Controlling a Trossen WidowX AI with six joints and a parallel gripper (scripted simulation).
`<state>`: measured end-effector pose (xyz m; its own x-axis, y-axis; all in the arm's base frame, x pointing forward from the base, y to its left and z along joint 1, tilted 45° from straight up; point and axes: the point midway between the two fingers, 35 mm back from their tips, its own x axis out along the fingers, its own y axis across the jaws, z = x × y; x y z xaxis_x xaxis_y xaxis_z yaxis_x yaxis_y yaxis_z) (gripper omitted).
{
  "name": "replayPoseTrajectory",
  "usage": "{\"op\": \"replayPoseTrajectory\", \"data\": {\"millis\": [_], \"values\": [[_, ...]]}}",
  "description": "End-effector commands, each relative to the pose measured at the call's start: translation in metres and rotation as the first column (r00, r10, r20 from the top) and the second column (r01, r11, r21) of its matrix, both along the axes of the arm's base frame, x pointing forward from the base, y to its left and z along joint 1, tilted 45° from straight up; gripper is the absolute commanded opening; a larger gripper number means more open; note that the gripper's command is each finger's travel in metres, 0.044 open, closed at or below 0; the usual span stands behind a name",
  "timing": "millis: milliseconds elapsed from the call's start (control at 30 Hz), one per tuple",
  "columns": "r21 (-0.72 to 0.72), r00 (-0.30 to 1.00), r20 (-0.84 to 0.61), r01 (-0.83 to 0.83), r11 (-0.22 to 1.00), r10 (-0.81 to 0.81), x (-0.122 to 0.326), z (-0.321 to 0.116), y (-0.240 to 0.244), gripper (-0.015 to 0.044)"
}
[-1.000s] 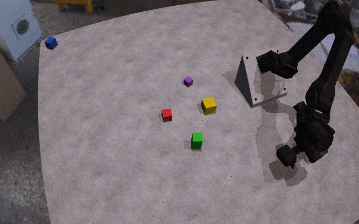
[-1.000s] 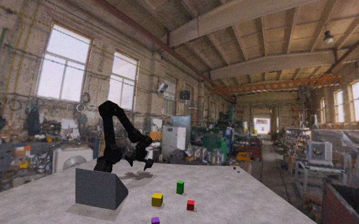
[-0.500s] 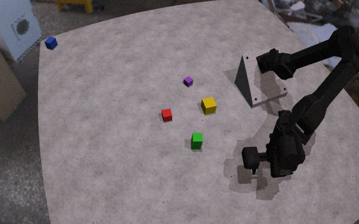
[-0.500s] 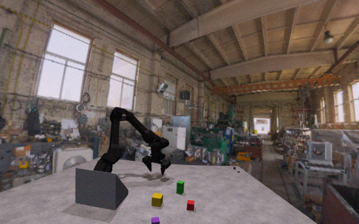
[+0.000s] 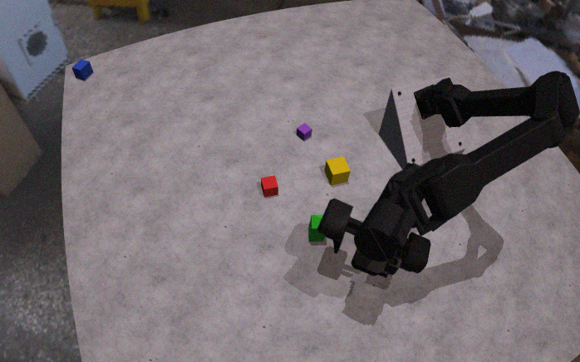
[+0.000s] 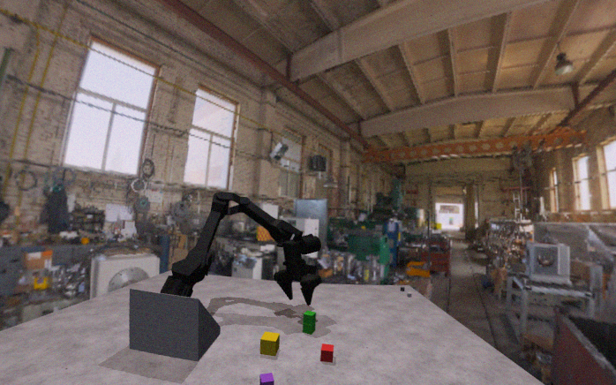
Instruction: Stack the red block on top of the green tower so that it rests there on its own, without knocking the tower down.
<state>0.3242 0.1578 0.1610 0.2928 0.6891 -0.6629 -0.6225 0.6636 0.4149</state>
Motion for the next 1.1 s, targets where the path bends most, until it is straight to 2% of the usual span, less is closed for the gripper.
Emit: {"op": "replayPoseTrajectory", "data": {"millis": [0,333,500,933,1067], "values": [[-0.028,0.996,-0.045,0.081,0.996,-0.082,0.019,-0.010,-0.028,0.0440],[-0.038,0.932,-0.248,0.263,0.964,-0.264,0.055,-0.052,-0.103,0.0440],[-0.035,0.896,-0.322,0.310,0.950,-0.305,0.061,-0.066,-0.123,0.0440],[-0.046,0.656,-0.646,0.476,0.878,-0.390,0.065,-0.121,-0.186,0.0440],[-0.050,0.598,-0.699,0.507,0.861,-0.392,0.064,-0.132,-0.198,0.0440]]}}
